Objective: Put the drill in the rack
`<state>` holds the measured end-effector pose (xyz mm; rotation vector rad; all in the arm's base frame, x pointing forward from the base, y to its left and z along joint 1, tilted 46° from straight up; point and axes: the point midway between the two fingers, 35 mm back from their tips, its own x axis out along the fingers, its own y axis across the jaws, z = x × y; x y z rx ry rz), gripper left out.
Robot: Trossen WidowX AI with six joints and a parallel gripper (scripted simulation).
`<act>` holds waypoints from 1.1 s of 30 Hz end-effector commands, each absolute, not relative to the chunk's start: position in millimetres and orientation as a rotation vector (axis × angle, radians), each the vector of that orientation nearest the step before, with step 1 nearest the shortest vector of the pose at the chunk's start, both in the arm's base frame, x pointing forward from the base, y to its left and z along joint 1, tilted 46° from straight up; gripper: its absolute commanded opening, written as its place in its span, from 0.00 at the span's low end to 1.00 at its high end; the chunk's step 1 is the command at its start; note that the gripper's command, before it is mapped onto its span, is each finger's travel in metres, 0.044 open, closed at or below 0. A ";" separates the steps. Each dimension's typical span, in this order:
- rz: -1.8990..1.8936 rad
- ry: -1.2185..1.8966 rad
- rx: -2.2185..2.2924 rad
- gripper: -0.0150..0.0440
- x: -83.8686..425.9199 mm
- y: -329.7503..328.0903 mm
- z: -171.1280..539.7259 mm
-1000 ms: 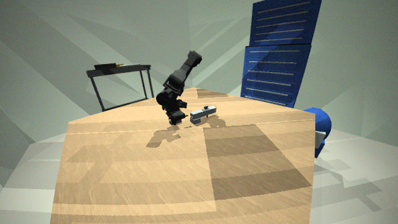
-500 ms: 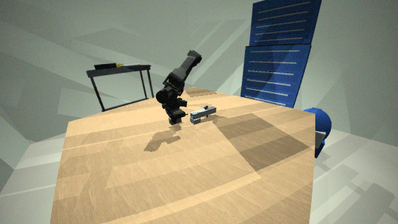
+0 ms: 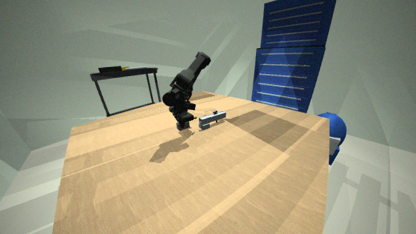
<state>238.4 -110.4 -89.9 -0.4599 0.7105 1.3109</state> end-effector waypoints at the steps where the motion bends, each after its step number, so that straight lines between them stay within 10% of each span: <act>1: 1.313 0.711 -0.469 0.25 238.5 -113.3 -88.2; 33: 1.312 0.711 -0.469 0.25 235.8 -122.5 -80.6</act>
